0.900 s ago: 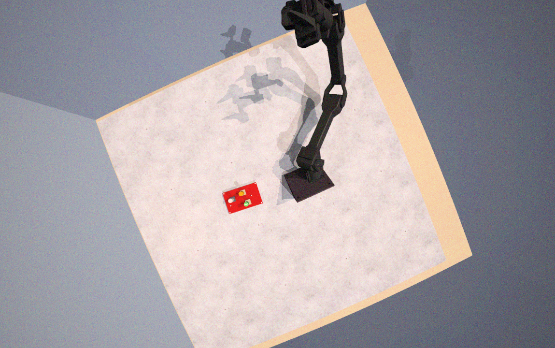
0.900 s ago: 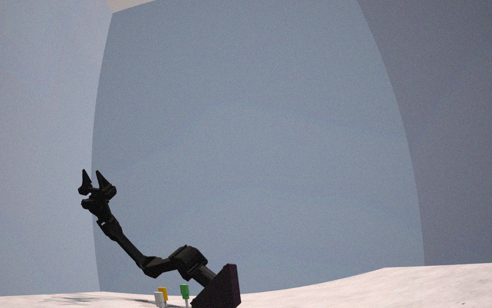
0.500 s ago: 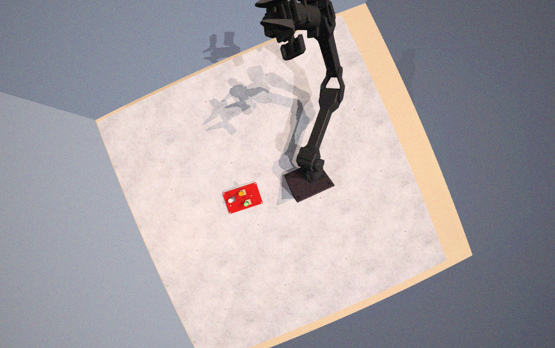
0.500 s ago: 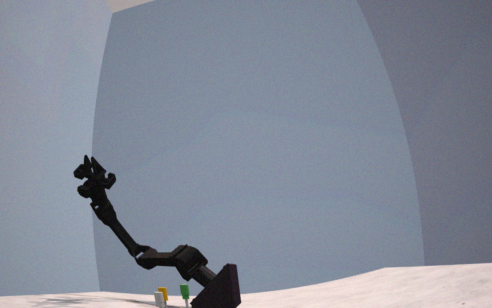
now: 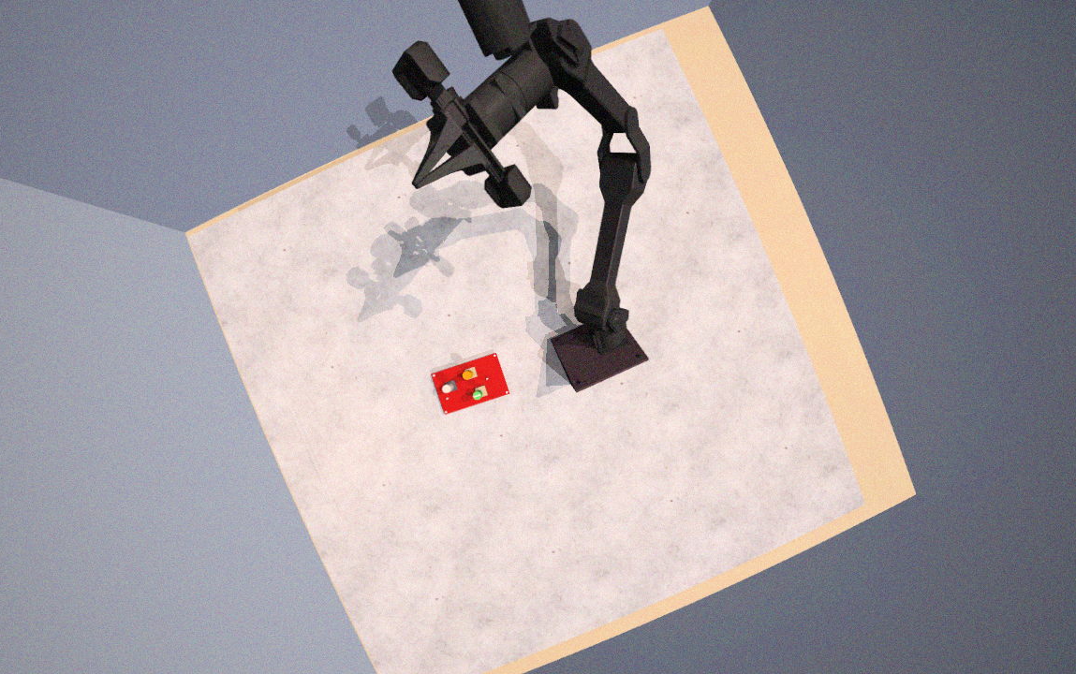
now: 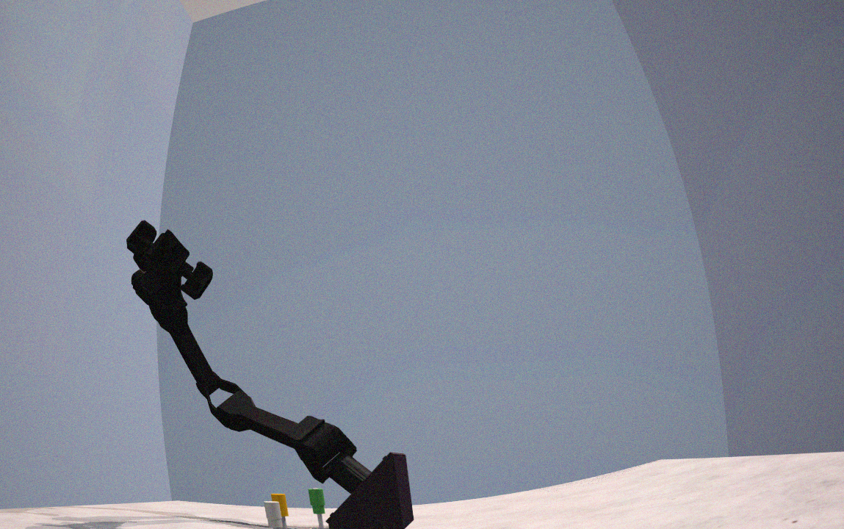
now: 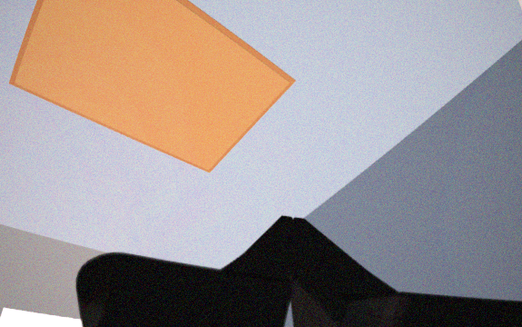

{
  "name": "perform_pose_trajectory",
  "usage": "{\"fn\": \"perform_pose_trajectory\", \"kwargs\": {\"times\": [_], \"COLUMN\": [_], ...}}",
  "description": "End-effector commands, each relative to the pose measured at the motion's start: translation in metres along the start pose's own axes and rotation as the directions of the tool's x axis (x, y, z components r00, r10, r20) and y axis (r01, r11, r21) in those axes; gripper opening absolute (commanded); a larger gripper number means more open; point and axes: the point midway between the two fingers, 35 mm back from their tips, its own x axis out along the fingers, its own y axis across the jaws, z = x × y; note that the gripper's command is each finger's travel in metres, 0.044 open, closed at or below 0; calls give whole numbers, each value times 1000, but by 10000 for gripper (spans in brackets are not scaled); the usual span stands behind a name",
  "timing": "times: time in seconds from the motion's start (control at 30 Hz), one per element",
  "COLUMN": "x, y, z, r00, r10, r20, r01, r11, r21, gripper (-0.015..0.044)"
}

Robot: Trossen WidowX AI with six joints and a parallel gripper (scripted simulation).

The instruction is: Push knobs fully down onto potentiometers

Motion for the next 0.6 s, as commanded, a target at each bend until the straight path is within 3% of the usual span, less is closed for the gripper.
{"fn": "perform_pose_trajectory", "kwargs": {"times": [0.0, 0.3, 0.57], "x": [37, 107, 144], "y": [-20, -71, -116], "z": [9, 41, 64], "r00": [991, 910, 806], "r10": [-107, -318, -454], "r20": [79, 264, 380], "r01": [107, 315, 455], "r11": [994, 947, 886], "r21": [4, 54, 93], "gripper": [0, 0, 0]}}
